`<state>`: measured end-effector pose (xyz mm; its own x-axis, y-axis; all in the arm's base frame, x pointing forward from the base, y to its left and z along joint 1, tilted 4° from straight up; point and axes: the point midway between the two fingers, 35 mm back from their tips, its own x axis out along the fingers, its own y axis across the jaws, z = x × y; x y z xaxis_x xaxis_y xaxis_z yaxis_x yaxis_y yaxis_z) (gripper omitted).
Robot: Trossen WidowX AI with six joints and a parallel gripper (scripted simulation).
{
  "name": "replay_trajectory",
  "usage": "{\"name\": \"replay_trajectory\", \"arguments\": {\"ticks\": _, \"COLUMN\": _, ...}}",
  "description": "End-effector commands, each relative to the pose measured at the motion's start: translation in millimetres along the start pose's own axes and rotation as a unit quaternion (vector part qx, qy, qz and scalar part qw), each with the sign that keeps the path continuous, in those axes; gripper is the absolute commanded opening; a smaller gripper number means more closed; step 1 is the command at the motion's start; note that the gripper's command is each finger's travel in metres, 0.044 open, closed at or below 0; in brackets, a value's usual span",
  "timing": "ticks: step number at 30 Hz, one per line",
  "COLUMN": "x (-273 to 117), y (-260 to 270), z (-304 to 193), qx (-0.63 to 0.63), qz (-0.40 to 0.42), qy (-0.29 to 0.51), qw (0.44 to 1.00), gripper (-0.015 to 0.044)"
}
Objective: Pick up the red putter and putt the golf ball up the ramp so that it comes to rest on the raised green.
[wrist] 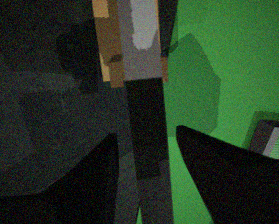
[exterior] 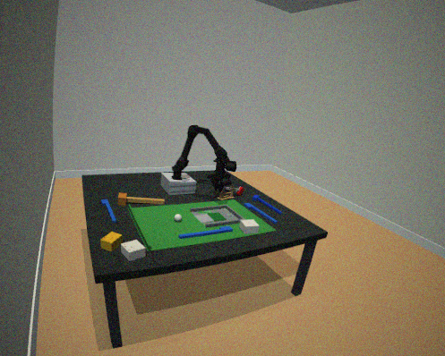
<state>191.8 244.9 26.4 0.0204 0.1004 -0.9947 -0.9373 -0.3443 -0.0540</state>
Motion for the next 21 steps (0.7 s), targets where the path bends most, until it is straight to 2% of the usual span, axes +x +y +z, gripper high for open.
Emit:
{"name": "replay_trajectory", "arguments": {"ticks": 1, "x": -0.2, "y": -0.1, "z": 0.1, "qx": 0.000, "qz": 0.000, "qy": 0.000, "qw": 1.000, "gripper": 0.0099}}
{"name": "replay_trajectory", "arguments": {"ticks": 2, "x": -0.2, "y": -0.1, "z": 0.1, "qx": 0.000, "qz": 0.000, "qy": 0.000, "qw": 1.000, "gripper": 0.0072}}
{"name": "replay_trajectory", "arguments": {"ticks": 11, "x": -1.2, "y": -0.3, "z": 0.2, "qx": 0.000, "qz": 0.000, "qy": 0.000, "qw": 1.000, "gripper": 0.0000}}
{"name": "replay_trajectory", "arguments": {"ticks": 21, "x": -52.0, "y": -4.7, "z": 3.3, "qx": 0.000, "qz": 0.000, "qy": 0.000, "qw": 1.000, "gripper": 0.0000}}
